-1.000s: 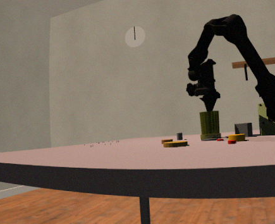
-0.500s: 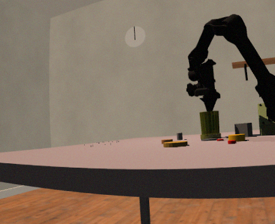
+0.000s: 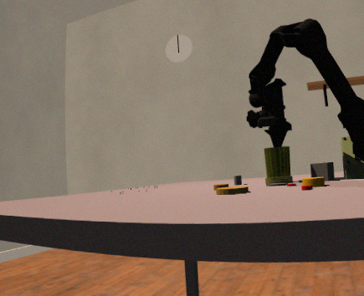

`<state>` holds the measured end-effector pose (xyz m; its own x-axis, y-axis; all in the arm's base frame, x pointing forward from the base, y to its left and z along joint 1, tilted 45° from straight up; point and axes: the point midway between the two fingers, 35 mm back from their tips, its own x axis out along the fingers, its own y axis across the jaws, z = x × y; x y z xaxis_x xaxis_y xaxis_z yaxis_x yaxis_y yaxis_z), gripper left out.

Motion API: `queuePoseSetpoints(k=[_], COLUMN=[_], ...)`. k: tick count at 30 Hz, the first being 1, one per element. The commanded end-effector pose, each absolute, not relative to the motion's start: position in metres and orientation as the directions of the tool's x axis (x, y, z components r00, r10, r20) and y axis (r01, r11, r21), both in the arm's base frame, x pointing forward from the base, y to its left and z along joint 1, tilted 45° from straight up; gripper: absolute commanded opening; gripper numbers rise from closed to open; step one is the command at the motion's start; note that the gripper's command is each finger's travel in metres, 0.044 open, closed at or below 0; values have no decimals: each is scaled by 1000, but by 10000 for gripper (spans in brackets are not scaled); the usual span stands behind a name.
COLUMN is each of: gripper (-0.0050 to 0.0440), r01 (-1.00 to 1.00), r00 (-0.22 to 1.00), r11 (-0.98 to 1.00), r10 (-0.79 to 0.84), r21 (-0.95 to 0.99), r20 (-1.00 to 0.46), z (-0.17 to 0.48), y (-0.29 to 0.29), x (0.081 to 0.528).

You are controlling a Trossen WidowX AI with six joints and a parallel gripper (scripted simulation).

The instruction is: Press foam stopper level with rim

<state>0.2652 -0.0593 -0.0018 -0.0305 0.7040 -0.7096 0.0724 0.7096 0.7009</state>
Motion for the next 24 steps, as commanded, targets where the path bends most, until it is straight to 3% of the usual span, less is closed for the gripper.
queuePoseSetpoints(k=[1, 24], gripper=[0, 0], r01=[72, 72], r00=[-59, -59], r11=[707, 707], r10=[707, 707], r21=[703, 703], r20=[-705, -705], z=[-6, -8], y=[-51, -49], x=[261, 260])
